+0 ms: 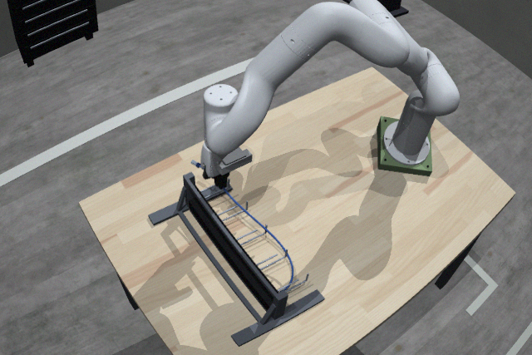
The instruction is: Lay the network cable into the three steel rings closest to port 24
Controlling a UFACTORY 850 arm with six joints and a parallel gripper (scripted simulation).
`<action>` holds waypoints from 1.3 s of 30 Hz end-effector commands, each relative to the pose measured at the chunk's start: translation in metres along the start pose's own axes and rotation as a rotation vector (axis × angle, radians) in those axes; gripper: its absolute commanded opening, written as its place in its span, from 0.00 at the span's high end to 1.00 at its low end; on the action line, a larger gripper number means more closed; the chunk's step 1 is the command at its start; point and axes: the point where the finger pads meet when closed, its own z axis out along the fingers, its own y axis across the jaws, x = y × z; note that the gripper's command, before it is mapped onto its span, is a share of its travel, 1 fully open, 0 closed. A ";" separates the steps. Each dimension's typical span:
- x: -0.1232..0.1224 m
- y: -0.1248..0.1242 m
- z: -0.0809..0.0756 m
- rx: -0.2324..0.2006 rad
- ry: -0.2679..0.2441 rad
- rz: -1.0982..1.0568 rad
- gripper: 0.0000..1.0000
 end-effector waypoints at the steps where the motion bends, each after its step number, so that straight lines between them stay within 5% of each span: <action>1: 0.000 0.001 0.002 -0.002 -0.001 0.000 1.00; 22: 0.000 0.001 0.022 -0.002 -0.001 0.000 1.00; 39: 0.000 0.001 0.024 -0.002 -0.001 0.000 1.00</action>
